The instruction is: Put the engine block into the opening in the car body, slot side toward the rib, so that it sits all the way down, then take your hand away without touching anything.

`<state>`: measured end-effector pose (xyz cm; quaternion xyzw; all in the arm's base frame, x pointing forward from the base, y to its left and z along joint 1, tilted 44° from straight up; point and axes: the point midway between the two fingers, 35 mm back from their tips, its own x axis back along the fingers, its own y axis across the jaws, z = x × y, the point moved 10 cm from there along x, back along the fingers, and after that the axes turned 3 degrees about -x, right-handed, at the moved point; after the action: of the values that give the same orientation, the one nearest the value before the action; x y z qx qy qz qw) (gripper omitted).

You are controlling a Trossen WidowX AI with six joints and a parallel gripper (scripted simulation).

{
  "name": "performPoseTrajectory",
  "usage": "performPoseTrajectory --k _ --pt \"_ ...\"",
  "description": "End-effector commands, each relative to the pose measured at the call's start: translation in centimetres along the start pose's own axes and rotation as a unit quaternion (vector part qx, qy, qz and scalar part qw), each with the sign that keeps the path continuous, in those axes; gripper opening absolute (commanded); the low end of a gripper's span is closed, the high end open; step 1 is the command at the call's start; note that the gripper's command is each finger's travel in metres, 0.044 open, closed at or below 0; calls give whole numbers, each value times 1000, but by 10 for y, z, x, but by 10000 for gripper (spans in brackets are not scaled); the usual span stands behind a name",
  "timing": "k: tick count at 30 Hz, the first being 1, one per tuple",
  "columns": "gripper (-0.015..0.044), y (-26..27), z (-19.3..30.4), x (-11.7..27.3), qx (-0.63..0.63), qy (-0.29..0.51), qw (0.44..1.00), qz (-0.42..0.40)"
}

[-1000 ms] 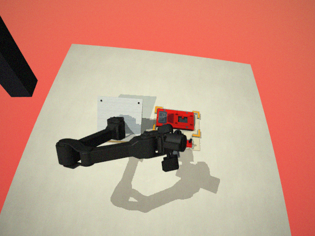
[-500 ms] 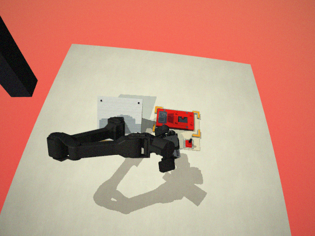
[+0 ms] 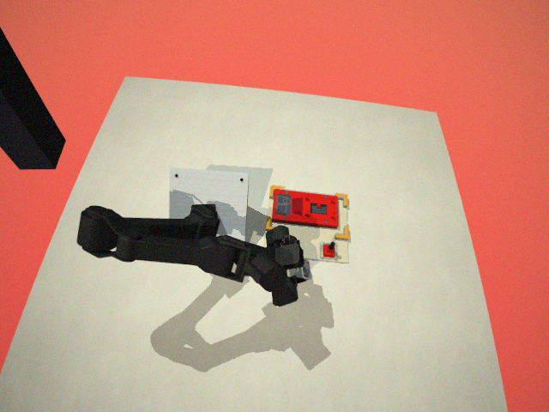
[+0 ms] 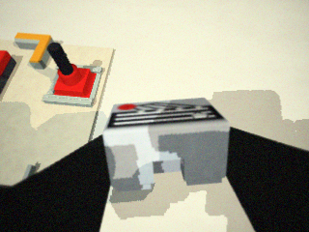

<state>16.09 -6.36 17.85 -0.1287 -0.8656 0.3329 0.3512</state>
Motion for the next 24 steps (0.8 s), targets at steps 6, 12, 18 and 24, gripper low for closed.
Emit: performPoseTrajectory --k 6,12,18,24 --pt "0 0 14 -12 3 -3 1000 -3" --pt "0 0 23 -20 3 -3 1000 -2" --pt "0 -1 33 -28 4 -3 1000 -2" --pt "0 -1 43 -36 4 -3 1000 -2"
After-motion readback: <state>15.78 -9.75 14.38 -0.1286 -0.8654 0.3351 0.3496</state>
